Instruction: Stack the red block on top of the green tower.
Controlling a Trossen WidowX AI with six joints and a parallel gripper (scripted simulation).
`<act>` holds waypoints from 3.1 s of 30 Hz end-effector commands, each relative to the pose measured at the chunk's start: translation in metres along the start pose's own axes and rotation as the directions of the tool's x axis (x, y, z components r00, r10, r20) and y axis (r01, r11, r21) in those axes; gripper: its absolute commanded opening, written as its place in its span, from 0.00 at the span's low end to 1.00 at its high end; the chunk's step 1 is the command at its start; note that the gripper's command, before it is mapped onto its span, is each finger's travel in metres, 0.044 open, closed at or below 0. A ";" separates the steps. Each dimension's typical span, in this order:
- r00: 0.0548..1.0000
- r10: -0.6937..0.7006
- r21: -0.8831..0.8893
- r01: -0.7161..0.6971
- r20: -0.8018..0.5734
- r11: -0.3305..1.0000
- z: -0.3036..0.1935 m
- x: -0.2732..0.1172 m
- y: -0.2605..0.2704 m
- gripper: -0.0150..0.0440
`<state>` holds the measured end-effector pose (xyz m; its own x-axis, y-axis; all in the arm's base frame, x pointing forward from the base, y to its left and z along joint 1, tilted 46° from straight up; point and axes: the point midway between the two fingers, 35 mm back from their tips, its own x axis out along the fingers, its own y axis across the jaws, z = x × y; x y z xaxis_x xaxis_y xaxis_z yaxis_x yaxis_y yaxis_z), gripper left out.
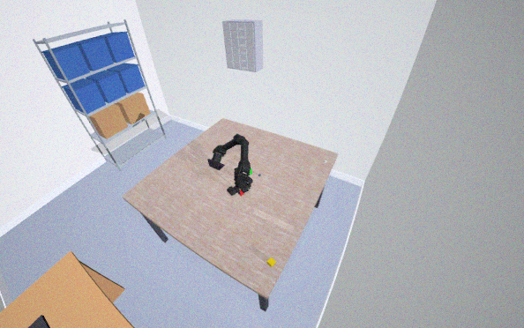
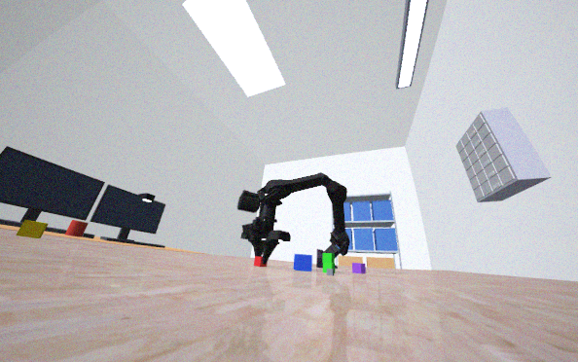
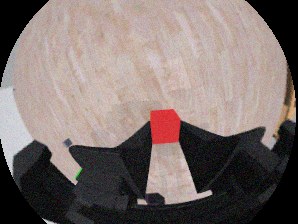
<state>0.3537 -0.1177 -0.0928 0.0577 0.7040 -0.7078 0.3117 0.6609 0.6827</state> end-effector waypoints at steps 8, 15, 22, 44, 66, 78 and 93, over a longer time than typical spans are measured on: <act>1.000 0.002 0.005 -0.002 0.002 1.000 0.000 -0.036 0.000 0.25; 1.000 0.000 0.005 0.000 0.002 1.000 0.000 -0.067 -0.001 0.25; 1.000 0.000 0.005 0.000 0.002 1.000 0.000 -0.094 -0.001 0.25; 1.000 -0.002 0.007 0.002 0.001 1.000 -0.007 -0.122 0.023 0.25; 1.000 -0.003 0.008 0.003 0.001 1.000 -0.058 -0.127 0.117 0.25; 1.000 0.003 0.009 -0.003 -0.003 1.000 -0.097 -0.122 0.158 0.25; 1.000 0.007 0.010 -0.007 -0.005 1.000 -0.117 -0.099 0.173 0.25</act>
<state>0.2911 -0.0516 0.1244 0.0569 0.7067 -0.7052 0.3185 0.6566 0.6837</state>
